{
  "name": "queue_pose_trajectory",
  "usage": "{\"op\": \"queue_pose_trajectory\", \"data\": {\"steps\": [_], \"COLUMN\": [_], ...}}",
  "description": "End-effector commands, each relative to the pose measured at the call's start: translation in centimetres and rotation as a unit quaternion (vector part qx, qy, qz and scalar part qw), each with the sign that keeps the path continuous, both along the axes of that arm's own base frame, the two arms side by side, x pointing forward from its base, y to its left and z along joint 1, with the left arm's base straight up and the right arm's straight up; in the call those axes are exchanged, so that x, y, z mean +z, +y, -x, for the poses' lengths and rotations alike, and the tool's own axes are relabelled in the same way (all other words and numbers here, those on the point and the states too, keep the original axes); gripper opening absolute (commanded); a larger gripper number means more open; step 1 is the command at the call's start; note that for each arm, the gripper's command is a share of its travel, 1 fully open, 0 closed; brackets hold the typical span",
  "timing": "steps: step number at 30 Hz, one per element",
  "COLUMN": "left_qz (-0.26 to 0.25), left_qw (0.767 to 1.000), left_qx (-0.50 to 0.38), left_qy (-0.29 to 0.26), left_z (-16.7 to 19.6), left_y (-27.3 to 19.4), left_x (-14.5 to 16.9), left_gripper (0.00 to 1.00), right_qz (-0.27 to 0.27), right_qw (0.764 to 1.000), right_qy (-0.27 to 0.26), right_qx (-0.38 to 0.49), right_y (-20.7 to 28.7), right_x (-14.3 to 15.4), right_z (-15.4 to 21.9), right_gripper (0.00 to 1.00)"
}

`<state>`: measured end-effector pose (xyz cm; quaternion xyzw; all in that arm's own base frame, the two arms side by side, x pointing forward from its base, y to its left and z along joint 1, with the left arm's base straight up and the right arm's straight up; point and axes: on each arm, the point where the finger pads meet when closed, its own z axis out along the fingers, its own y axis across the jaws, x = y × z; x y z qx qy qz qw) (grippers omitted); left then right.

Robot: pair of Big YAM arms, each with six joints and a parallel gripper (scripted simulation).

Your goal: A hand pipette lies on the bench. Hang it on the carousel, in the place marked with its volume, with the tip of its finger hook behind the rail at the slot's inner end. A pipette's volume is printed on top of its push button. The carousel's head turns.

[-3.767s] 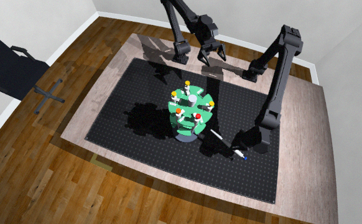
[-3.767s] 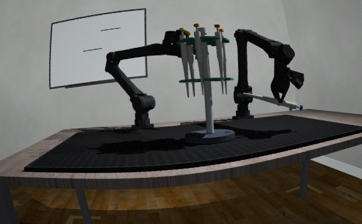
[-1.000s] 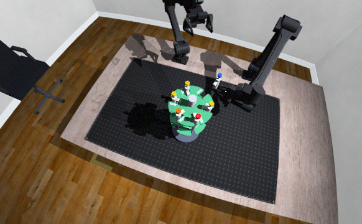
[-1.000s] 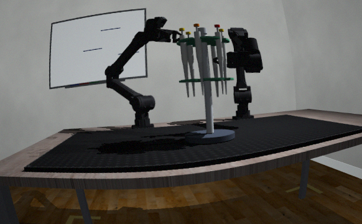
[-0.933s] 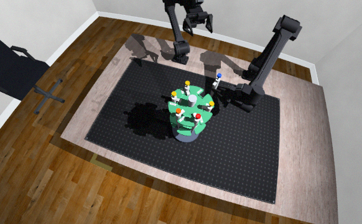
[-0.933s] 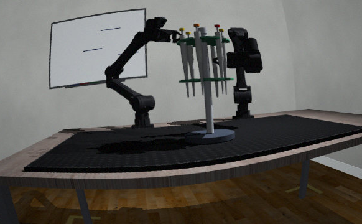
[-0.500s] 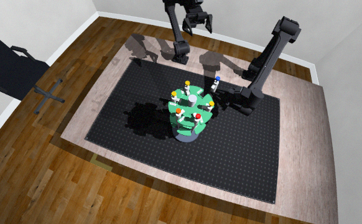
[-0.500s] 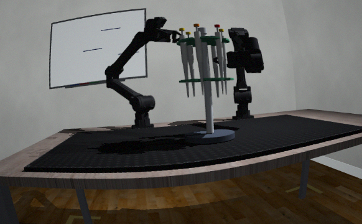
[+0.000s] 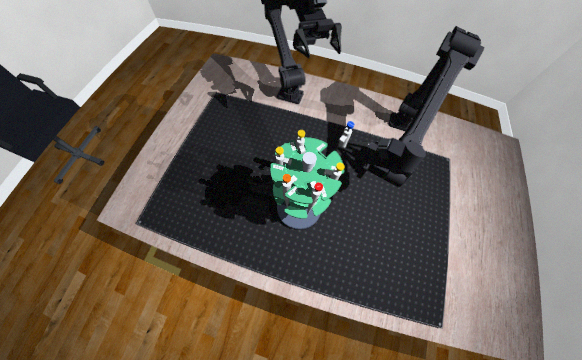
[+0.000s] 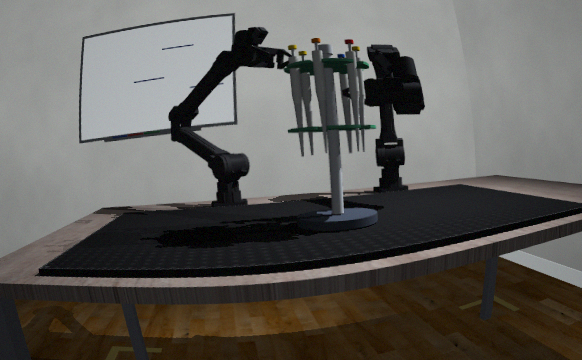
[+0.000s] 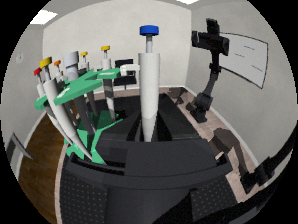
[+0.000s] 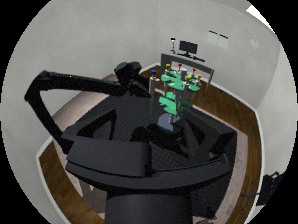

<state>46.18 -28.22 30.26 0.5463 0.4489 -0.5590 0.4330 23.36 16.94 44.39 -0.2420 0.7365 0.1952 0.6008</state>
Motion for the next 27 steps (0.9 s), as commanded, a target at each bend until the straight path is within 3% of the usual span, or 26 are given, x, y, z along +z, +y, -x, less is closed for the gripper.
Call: {"op": "queue_pose_trajectory", "data": {"steps": [1, 6, 27], "left_qz": [0.007, 0.013, 0.013], "left_qw": [1.0, 0.998, 0.998], "left_qx": [-0.01, -0.014, -0.01], "left_qy": [-0.028, -0.054, -0.055], "left_z": [-2.1, -2.3, -1.4], "left_y": [-1.6, -2.0, -1.4], "left_x": [2.7, 3.6, 3.1], "left_gripper": [0.14, 0.14, 0.14], "right_qz": [-0.025, -0.025, -0.025], "right_qw": [0.999, 0.999, 0.999], "right_qy": [-0.031, -0.031, -0.031], "right_qx": [-0.011, -0.011, -0.011], "right_y": [-0.9, -0.9, -0.9], "right_x": [4.8, 4.8, 4.8], "right_z": [0.1, 0.1, 0.1], "right_gripper": [1.0, 1.0, 1.0]}}
